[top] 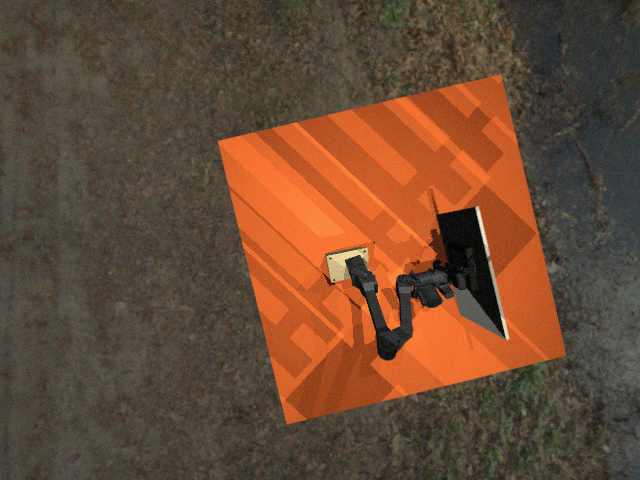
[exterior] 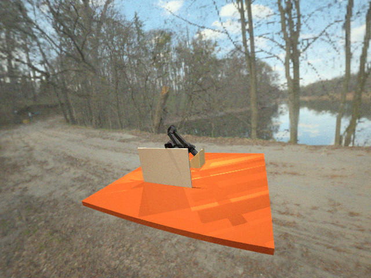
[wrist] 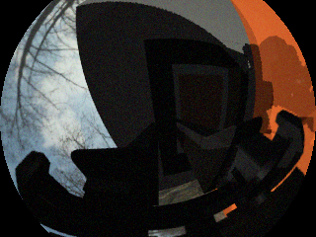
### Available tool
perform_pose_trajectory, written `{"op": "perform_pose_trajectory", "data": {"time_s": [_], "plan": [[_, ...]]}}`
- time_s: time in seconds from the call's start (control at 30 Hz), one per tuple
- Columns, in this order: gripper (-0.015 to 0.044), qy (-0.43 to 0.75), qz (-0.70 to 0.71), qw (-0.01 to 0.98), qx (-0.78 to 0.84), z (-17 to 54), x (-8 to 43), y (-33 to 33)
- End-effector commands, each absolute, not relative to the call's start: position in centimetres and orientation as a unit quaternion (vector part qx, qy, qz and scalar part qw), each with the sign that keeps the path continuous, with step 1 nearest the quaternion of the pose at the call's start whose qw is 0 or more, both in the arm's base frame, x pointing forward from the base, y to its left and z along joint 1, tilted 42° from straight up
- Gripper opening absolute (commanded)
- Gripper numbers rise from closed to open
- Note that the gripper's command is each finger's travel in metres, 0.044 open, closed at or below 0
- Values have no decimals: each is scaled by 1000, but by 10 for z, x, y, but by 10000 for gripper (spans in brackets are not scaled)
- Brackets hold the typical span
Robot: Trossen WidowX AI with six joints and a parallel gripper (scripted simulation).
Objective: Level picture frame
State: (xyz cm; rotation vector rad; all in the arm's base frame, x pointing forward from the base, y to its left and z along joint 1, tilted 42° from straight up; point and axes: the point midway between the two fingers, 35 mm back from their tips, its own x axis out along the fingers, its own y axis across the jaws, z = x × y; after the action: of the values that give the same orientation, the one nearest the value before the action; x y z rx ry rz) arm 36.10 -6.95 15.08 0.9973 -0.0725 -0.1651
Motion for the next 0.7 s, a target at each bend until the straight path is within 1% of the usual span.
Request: {"op": "perform_pose_trajectory", "data": {"time_s": [0.0, 0.67], "plan": [[0, -36, -74, 875, 477, 152, 361, -68], [0, -36, -74, 875, 476, 147, 361, -71]]}}
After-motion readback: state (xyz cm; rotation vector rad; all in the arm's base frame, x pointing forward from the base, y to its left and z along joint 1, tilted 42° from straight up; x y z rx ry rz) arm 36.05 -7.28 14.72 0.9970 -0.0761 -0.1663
